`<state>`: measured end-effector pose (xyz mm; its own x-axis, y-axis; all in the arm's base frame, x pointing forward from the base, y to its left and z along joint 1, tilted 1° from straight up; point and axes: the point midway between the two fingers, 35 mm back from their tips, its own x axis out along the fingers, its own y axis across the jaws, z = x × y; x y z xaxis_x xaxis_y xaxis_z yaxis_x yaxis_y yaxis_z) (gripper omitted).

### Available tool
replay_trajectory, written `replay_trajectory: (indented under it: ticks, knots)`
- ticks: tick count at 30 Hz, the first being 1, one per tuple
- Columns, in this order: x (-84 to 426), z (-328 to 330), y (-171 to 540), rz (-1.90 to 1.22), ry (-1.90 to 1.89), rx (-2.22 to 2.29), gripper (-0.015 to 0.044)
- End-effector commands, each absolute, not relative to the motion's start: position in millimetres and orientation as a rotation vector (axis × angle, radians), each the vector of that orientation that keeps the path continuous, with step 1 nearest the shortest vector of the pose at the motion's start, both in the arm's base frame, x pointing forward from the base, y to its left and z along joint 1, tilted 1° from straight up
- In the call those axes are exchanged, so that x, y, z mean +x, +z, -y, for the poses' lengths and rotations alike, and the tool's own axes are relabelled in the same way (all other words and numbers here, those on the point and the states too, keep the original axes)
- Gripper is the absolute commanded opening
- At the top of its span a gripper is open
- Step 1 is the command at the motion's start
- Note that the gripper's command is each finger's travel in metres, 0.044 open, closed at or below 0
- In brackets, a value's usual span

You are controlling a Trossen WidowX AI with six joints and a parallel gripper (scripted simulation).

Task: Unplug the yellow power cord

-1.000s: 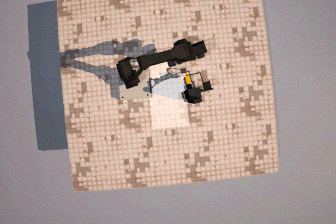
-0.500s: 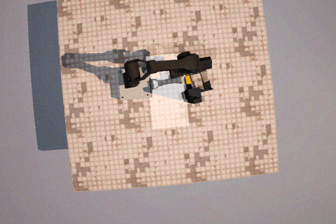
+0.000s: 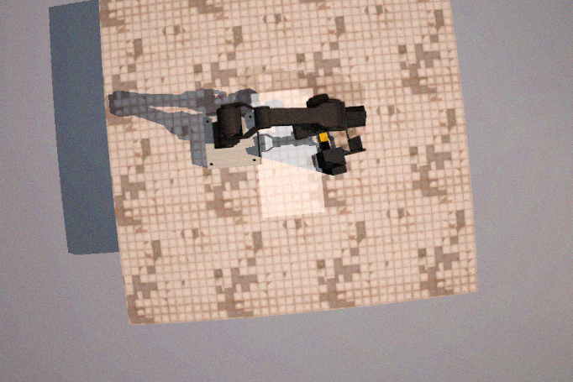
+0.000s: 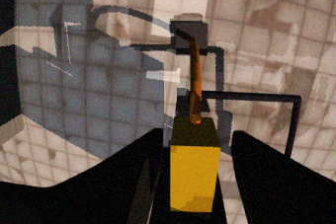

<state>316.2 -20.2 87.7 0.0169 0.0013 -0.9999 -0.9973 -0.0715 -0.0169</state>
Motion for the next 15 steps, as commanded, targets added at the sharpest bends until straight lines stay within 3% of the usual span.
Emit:
replay_trajectory:
  ticks: [1,15]
  knots:
    - [316.5,27.9,88.3,-1.163,1.251,-1.275,0.0160]
    - [316.9,36.9,83.4,-1.164,1.251,-1.276,0.0160]
